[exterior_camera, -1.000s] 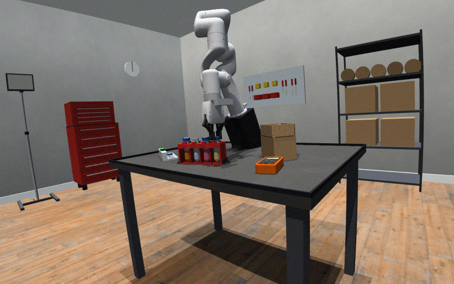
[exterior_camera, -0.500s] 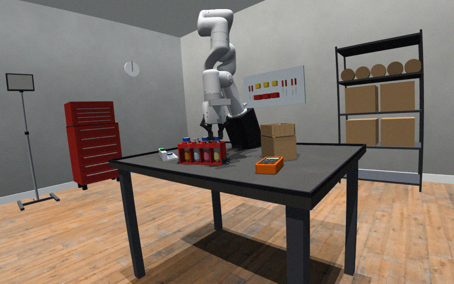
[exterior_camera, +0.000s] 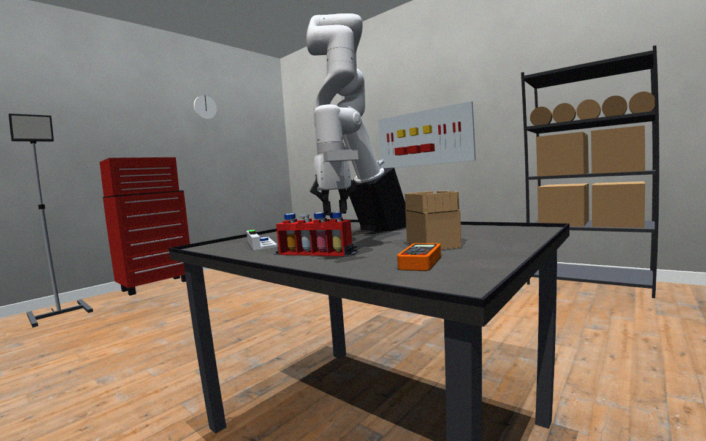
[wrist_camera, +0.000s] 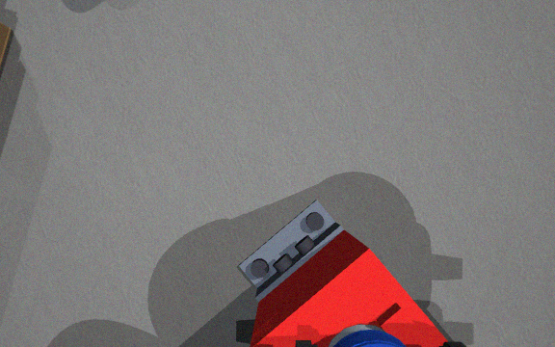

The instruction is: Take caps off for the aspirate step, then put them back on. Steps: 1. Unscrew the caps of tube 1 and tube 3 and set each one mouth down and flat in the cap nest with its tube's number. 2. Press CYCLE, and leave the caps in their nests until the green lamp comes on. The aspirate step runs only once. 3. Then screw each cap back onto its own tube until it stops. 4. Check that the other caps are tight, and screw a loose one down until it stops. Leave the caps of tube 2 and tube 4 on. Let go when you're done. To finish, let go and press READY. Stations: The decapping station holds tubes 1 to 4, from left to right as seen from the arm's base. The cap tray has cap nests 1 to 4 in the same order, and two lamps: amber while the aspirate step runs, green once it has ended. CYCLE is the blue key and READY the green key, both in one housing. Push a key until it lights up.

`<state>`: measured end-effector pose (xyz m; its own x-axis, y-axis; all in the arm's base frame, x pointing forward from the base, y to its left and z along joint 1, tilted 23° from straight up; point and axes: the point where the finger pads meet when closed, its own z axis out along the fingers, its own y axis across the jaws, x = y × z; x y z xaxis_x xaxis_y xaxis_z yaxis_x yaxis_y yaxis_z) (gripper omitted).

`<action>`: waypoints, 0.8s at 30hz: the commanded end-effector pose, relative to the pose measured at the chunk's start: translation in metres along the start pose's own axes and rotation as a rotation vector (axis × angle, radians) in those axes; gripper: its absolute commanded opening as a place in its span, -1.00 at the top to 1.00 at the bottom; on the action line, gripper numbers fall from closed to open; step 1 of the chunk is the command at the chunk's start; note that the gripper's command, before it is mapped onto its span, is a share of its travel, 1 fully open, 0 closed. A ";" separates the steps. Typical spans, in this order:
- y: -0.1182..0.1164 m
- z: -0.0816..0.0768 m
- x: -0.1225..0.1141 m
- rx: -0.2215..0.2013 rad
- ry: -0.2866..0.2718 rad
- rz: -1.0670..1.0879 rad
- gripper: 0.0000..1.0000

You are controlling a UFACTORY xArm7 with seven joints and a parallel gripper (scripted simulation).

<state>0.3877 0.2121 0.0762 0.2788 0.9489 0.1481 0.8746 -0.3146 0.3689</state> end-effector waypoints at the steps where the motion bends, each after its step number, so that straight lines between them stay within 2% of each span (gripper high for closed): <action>1: 0.000 -0.013 0.000 -0.004 -0.006 0.000 0.08; 9: 0.000 -0.038 0.000 -0.004 -0.006 0.000 0.08; 20: 0.000 -0.039 0.000 -0.004 -0.006 0.000 0.08; 24: 0.011 -0.039 -0.031 -0.004 -0.007 -0.311 0.08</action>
<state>0.3736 0.2039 0.1098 0.2200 0.9698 0.1057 0.8904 -0.2439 0.3842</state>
